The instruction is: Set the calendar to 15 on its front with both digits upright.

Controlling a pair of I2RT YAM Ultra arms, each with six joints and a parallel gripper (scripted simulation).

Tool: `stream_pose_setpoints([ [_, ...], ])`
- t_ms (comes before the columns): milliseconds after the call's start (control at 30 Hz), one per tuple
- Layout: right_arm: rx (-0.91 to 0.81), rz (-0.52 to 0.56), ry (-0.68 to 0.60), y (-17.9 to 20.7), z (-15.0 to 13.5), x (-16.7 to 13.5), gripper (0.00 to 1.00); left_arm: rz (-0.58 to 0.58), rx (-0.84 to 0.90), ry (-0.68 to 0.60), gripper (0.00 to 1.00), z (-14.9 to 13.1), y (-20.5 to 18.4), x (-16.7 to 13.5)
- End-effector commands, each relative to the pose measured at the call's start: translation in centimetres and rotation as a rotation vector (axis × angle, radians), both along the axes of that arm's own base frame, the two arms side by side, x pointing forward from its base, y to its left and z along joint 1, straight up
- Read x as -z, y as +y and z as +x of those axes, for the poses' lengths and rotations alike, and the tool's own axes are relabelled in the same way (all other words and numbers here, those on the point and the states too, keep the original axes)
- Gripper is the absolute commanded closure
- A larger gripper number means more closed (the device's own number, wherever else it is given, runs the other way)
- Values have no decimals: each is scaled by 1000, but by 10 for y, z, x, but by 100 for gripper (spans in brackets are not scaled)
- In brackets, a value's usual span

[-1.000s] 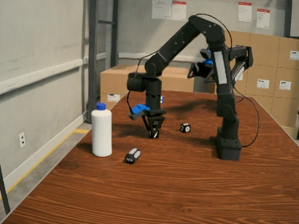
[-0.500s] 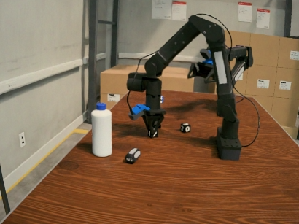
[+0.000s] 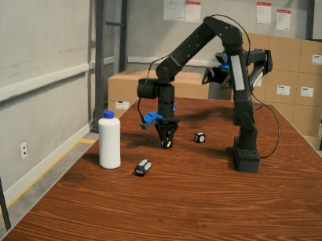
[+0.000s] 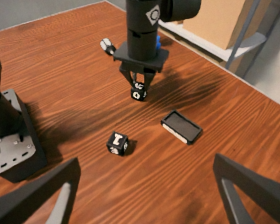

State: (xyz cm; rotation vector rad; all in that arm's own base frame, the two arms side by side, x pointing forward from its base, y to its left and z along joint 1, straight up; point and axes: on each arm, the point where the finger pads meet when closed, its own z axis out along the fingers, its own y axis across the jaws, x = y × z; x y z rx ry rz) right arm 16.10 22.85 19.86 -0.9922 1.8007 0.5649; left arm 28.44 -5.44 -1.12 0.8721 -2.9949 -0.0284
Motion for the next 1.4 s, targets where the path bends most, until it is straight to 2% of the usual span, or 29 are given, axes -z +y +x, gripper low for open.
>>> stream_pose_setpoints([
  [0, -2, 0, 0, 1, 1, 0, 0, -15, 3, -48, 74, 12, -3, -35],
  [200, -2, 0, 0, 1, 1, 0, 0, -15, 2, -48, 74, 12, -2, -64],
  [333, -2, 0, 0, 1, 1, 0, 0, -15, -15, -49, 74, 12, -2, -65],
  [367, -13, -32, 21, 0, -2, 11, 0, -24, -27, -47, 74, 11, -6, -65],
  [433, -7, -44, 28, -5, -3, 12, 0, -25, -53, -51, 74, 14, -13, -62],
  [533, 14, -67, 47, -24, -9, 11, 0, -24, -76, -40, 74, 12, -40, -58],
  [633, 27, -70, 50, -32, -10, 11, 0, -11, -73, -30, 74, 9, -48, -57],
  [933, 121, -33, 25, -78, -22, -1, 0, -8, -25, -54, 74, 13, -108, -54],
  [1200, 157, -8, -2, -90, -23, -8, 0, -21, 37, -62, 74, 13, -118, -56],
  [1367, 152, 10, -14, -88, -23, -13, 0, -22, 251, -62, 74, 13, -119, -56],
])
